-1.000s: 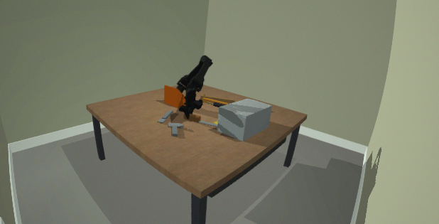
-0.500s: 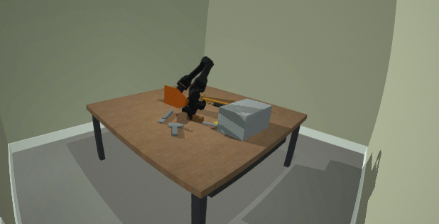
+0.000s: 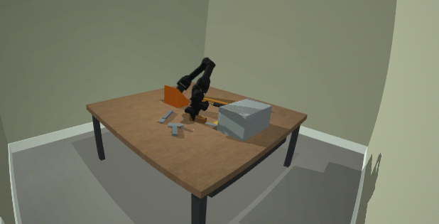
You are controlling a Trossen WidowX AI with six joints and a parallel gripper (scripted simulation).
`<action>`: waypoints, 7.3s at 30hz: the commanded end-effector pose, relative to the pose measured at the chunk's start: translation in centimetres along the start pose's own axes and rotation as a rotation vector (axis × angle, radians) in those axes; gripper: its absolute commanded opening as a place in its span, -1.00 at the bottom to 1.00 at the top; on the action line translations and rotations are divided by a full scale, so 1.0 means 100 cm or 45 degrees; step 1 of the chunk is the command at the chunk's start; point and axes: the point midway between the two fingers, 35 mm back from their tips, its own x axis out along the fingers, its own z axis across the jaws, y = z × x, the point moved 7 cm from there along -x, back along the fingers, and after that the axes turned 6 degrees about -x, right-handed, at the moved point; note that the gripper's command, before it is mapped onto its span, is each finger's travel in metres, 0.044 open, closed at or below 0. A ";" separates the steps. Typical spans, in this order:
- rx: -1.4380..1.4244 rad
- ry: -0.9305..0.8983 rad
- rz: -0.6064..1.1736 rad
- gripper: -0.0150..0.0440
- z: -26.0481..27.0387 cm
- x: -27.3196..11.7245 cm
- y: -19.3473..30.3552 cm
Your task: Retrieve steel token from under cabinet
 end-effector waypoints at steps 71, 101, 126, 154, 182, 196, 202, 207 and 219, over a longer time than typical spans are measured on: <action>-0.005 0.001 -0.005 -0.49 0.002 0.000 -0.075; -0.004 -0.002 -0.005 -0.49 0.037 0.001 -0.079; -0.003 -0.002 -0.004 -0.49 0.049 0.001 -0.067; -0.002 -0.002 -0.003 -0.49 0.051 0.002 -0.034; 0.000 -0.001 -0.001 -0.49 0.054 0.002 0.004; 0.001 -0.001 0.001 -0.49 0.054 0.002 0.026; 0.001 -0.001 0.001 -0.49 0.055 0.002 0.036; 0.001 0.000 0.002 -0.49 0.055 0.002 0.045; 0.002 0.000 0.003 -0.49 0.056 0.002 0.068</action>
